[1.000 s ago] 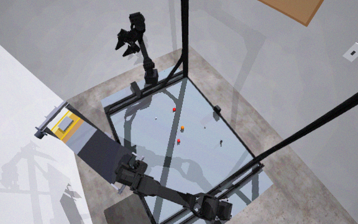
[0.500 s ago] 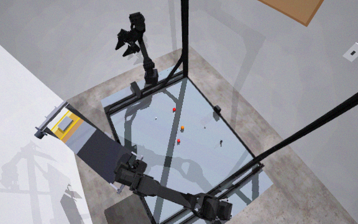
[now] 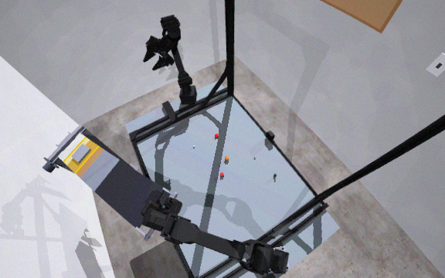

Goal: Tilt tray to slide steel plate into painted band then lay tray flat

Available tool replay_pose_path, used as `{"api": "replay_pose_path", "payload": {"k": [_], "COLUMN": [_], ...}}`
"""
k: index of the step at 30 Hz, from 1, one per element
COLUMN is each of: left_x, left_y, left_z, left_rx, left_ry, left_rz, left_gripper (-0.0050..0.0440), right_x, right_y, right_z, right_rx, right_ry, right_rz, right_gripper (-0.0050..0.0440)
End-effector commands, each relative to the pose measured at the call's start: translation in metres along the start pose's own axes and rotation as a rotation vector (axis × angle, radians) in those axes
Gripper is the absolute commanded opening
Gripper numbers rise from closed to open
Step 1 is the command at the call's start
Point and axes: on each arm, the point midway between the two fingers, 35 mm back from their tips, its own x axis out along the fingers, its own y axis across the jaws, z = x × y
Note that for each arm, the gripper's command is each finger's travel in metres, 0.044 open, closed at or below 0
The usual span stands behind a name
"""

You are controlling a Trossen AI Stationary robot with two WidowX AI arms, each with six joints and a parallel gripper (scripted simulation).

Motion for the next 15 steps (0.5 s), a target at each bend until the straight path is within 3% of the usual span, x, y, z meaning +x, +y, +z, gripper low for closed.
{"api": "replay_pose_path", "payload": {"k": [1, 7, 10, 15], "left_x": [-0.015, -0.015, -0.007, 0.046], "left_y": [0.016, 0.016, 0.004, -0.060], "left_z": [0.000, 0.000, 0.000, -0.001], "left_rx": [0.000, 0.000, 0.000, 0.000], "left_ry": [0.004, 0.004, 0.004, 0.004], "left_rz": [0.057, 0.060, 0.049, 0.000], "left_gripper": [0.0000, 0.0000, 0.0000, 0.0000], "right_x": [0.000, 0.000, 0.000, 0.000], "right_y": [0.000, 0.000, 0.000, 0.000], "right_z": [0.000, 0.000, 0.000, 0.000], "right_rx": [0.001, 0.001, 0.001, 0.001], "right_ry": [-0.001, -0.001, -0.001, -0.001], "right_rz": [-0.001, -0.001, -0.001, -0.001], "right_gripper": [0.0440, 0.0440, 0.0440, 0.0440]}}
